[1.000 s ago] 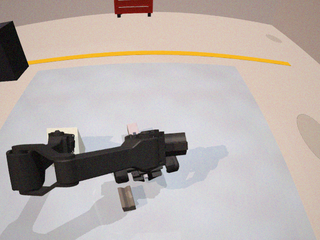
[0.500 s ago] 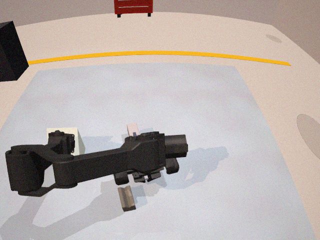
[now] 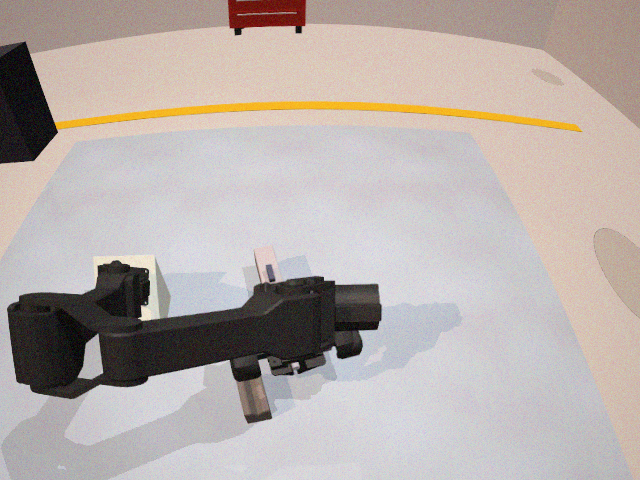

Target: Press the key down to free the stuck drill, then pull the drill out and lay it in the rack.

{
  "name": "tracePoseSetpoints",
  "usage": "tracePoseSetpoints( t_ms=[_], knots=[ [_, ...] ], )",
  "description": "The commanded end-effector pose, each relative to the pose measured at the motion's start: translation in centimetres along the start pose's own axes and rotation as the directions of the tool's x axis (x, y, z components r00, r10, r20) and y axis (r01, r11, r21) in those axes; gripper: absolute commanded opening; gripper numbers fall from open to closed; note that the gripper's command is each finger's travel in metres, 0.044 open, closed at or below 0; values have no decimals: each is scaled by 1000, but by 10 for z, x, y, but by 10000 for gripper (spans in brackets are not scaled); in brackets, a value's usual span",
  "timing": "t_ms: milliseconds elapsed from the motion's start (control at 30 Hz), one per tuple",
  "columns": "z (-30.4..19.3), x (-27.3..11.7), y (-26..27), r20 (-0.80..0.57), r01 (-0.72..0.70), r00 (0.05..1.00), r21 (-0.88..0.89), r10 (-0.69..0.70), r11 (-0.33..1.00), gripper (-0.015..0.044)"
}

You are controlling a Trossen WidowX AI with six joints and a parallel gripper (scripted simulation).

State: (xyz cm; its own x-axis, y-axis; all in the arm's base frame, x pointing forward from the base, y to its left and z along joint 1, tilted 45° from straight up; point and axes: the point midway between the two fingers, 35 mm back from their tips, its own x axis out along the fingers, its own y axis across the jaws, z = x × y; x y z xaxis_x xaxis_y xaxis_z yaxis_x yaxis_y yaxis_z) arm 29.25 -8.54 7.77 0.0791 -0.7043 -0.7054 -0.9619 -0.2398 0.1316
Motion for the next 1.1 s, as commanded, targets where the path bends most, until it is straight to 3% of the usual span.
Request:
tracePoseSetpoints(
  t_ms=[0,400,933,1067],
  knots=[
    [-9,-3,-2,-5,8,1000,3,-8,1000,0],
    [-25,-4,-3,-6,8,1000,3,-8,1000,0],
    [-15,0,0,-5,7,1000,3,-7,1000,420],
    [-14,1,-1,-5,7,1000,3,-7,1000,440]
  ],
)
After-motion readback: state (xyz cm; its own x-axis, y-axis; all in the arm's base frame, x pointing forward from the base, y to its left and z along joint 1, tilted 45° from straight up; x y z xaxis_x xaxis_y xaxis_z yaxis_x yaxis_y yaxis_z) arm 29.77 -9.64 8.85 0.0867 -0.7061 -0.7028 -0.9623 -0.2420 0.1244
